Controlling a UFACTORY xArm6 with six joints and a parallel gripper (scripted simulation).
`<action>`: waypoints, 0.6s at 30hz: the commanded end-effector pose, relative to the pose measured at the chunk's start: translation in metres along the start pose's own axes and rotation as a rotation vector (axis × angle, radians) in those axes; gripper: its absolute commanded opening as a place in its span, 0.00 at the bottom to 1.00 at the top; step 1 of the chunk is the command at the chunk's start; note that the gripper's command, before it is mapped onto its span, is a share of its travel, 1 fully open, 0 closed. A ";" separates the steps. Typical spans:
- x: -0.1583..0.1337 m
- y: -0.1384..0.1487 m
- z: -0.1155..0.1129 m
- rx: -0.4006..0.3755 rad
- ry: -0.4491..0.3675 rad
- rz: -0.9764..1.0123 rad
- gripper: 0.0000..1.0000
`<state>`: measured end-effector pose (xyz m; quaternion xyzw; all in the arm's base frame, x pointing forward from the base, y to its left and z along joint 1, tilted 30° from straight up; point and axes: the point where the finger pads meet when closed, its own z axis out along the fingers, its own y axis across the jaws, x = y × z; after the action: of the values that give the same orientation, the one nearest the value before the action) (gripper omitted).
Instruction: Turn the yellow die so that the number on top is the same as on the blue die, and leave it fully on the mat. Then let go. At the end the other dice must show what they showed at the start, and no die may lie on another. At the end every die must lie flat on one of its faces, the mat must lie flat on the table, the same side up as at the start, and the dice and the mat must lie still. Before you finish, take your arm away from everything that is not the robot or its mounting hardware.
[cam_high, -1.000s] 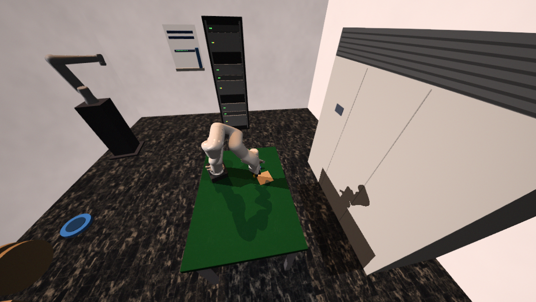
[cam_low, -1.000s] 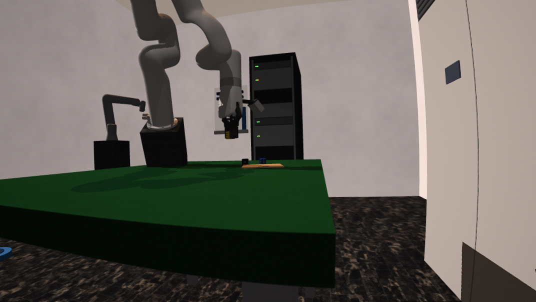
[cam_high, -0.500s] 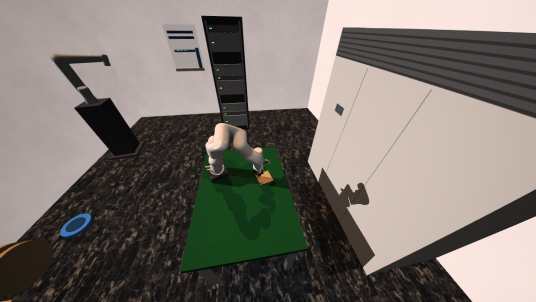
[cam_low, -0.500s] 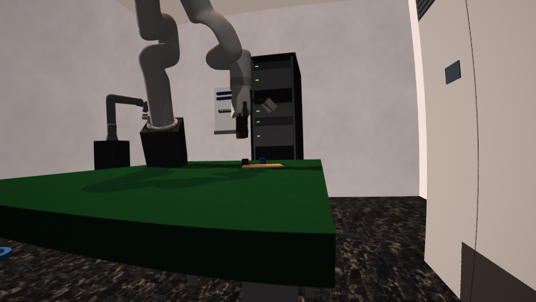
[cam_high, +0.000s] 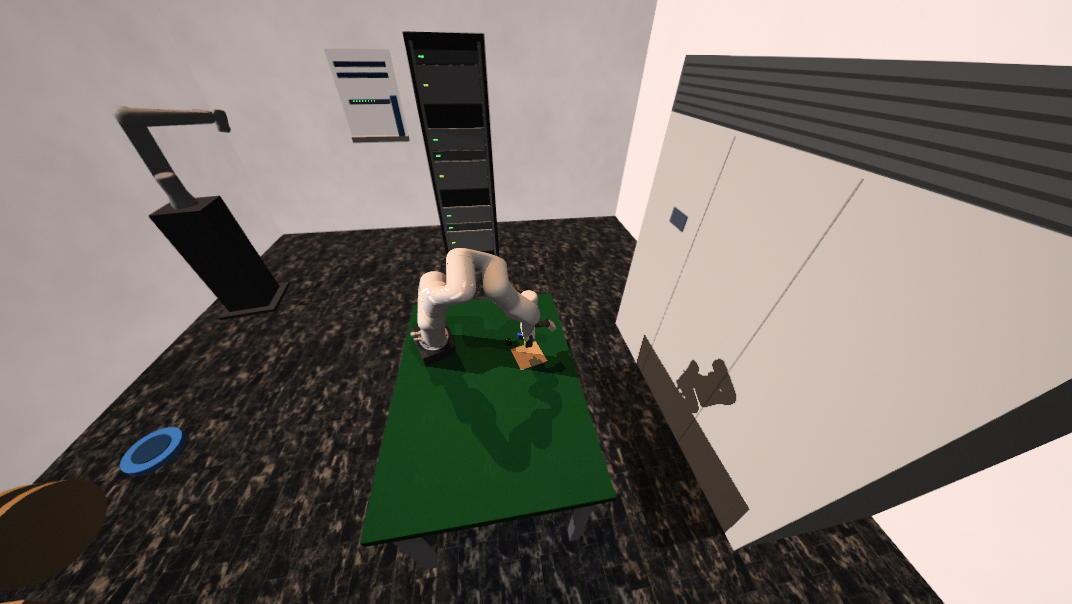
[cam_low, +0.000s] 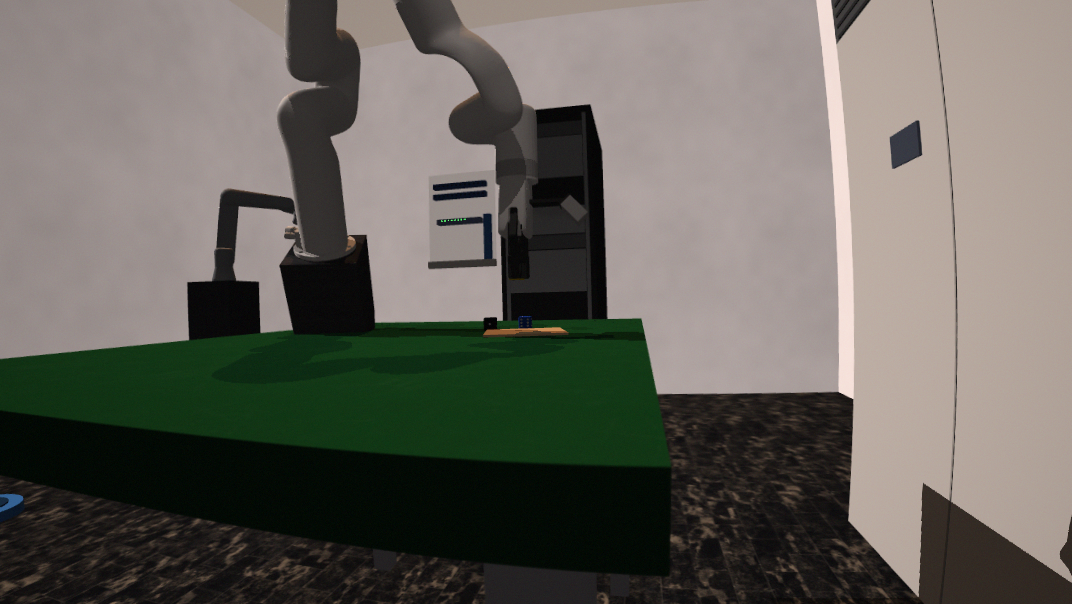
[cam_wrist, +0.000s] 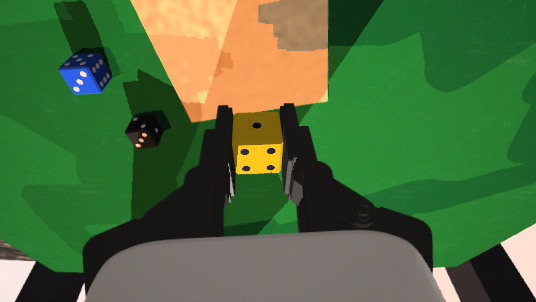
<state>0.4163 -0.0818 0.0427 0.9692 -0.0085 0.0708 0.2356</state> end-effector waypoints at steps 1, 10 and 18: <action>0.016 -0.008 0.002 -0.016 0.007 0.130 0.21; 0.017 -0.008 0.002 -0.018 0.017 0.138 0.21; 0.016 -0.008 0.001 -0.025 0.133 0.137 0.21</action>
<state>0.4328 -0.0756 0.0392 0.9610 -0.0682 0.1165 0.2412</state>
